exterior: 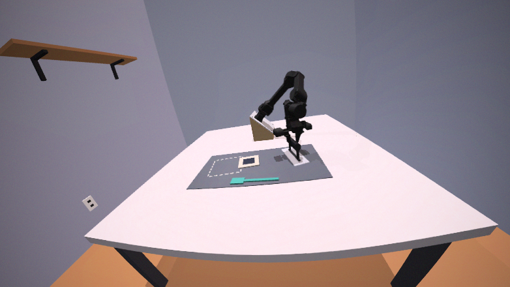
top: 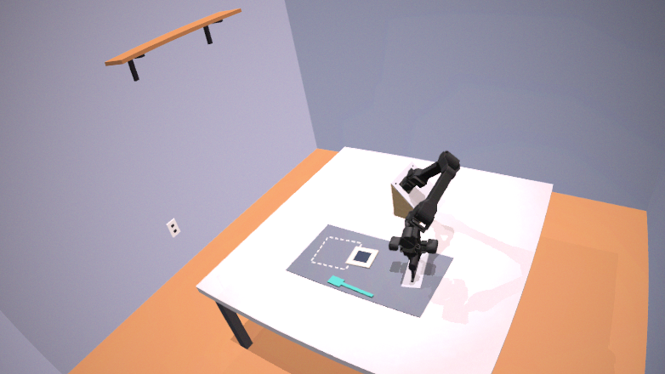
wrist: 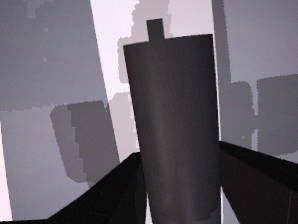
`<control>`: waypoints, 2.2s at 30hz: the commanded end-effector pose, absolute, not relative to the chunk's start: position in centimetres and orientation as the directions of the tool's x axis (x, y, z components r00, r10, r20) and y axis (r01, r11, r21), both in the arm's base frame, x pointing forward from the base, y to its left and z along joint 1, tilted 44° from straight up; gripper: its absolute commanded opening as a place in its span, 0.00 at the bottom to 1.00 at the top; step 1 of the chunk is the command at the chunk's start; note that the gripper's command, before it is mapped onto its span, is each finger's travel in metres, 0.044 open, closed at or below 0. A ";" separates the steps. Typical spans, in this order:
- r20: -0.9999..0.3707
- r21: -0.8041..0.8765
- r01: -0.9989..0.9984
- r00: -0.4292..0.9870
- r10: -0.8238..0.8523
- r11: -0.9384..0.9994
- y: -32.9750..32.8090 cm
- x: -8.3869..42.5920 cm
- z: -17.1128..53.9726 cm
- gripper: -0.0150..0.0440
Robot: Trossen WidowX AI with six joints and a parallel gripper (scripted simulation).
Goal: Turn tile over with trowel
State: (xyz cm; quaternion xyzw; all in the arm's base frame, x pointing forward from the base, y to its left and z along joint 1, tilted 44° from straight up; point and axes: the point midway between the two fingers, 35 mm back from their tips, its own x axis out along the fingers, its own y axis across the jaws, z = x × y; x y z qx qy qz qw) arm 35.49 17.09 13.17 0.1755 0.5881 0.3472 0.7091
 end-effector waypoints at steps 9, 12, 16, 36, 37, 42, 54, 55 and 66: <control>-0.715 0.699 0.048 0.067 0.696 0.713 17.0 35.5 13.1 0.47; -0.715 0.698 0.137 0.067 0.696 0.703 17.0 35.5 13.1 0.47; -0.715 0.687 0.255 0.067 0.696 0.681 17.0 35.5 13.1 0.47; -0.715 0.495 0.752 0.067 0.696 0.436 17.0 35.5 13.1 0.47; -0.715 0.488 0.762 0.067 0.696 0.427 17.0 35.5 13.1 0.47; -0.715 0.485 0.765 0.067 0.696 0.424 17.0 35.5 13.1 0.47; -0.715 0.485 0.765 0.067 0.696 0.424 17.0 35.5 13.1 0.71; -0.715 0.485 0.765 0.067 0.696 0.424 17.0 35.5 13.1 0.71; -0.715 0.485 0.765 0.067 0.696 0.424 17.0 35.5 13.1 0.71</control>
